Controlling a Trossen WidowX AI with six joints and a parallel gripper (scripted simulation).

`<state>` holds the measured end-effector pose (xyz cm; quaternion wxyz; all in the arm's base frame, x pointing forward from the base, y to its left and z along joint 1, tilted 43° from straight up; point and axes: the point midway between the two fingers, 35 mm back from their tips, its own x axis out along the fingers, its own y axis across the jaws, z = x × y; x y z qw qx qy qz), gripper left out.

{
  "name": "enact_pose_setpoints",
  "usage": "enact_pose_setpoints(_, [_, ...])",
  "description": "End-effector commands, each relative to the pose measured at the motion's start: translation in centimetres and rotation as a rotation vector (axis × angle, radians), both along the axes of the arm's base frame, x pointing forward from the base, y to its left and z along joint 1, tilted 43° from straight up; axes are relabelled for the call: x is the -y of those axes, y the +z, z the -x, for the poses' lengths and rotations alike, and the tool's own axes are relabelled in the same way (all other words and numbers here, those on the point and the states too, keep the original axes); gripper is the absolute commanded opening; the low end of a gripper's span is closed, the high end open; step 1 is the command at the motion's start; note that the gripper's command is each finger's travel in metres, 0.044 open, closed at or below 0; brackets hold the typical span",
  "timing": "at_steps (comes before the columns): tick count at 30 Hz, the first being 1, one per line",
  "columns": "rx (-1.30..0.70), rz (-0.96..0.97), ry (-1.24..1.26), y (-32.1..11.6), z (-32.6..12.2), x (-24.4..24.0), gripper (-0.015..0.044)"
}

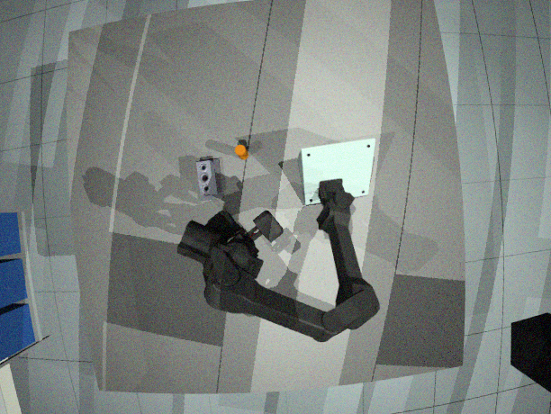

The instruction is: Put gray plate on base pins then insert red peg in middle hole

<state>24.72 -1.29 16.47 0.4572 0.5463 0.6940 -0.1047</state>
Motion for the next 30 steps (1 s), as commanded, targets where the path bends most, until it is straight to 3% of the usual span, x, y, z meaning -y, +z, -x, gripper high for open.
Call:
enact_pose_setpoints(1, [-0.037, -0.007, -0.042, 0.1, 0.4, -0.4, 0.044])
enact_pose_setpoints(30, [-0.108, -0.022, -0.087, -4.5, 0.4, -4.6, 0.044])
